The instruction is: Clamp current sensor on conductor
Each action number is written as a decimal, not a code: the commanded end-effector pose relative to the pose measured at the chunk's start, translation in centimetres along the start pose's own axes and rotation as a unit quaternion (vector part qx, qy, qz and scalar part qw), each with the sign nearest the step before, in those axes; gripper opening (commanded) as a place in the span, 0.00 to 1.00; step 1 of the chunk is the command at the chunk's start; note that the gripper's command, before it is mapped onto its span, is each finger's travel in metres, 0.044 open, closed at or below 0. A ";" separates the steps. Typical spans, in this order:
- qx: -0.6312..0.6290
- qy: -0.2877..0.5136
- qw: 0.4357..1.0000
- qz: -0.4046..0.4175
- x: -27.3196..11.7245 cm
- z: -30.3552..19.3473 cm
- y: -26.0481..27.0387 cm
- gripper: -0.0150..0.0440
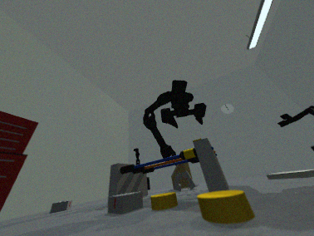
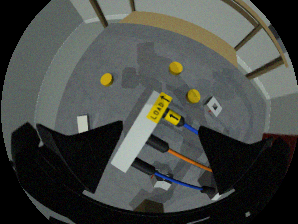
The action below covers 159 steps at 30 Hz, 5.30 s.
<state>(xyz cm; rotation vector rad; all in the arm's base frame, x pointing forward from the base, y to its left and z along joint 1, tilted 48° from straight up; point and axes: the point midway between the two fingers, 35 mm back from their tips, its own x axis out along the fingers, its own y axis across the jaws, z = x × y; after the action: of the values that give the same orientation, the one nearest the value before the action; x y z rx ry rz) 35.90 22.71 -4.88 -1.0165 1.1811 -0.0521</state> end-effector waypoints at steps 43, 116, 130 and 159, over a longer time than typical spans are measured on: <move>0.154 0.199 0.967 -0.036 2.3 -22.2 -3.5 1.00; 0.133 0.196 0.971 -0.030 -6.5 -18.0 -3.5 0.25; -0.047 0.162 0.986 0.002 -4.9 -14.2 -4.7 0.25; -0.413 0.108 0.905 0.003 -1.3 -7.1 -9.1 0.25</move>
<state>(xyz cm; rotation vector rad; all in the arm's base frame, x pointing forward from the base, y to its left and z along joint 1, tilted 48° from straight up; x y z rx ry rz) 32.70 13.66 1.87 -1.6993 1.4599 0.3280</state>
